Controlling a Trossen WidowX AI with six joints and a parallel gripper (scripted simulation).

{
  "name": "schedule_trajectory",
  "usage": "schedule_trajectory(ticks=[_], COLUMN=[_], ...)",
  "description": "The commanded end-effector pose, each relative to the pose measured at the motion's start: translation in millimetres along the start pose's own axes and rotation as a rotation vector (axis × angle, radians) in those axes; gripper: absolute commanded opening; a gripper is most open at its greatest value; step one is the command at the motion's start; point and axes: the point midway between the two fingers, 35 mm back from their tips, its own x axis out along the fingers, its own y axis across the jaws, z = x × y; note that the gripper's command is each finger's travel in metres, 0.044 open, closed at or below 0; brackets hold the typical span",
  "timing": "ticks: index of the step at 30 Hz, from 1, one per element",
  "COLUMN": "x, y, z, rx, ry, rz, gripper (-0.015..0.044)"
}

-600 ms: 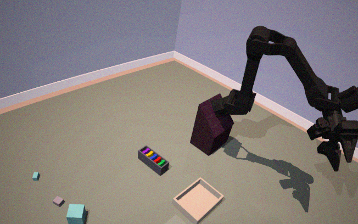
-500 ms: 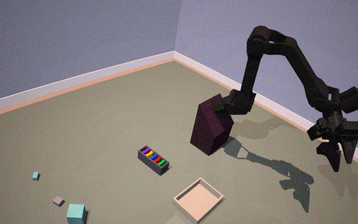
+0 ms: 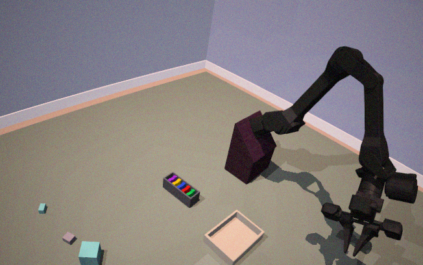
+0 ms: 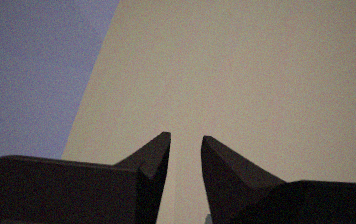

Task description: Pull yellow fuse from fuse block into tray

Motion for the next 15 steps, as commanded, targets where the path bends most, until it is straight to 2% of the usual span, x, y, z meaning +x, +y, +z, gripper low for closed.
schedule_trajectory(ticks=[1, 8, 15], x=[49.8, 100.7, 111.6], y=[-48.7, -137.9, -243.6], z=[25.0, 80.5, 140.2], rx=[-0.278, -0.562, -0.680], ry=[-0.002, 0.105, 0.354], rz=[-0.192, -0.487, -0.738], gripper=[0.0070, 0.0070, 0.0070])
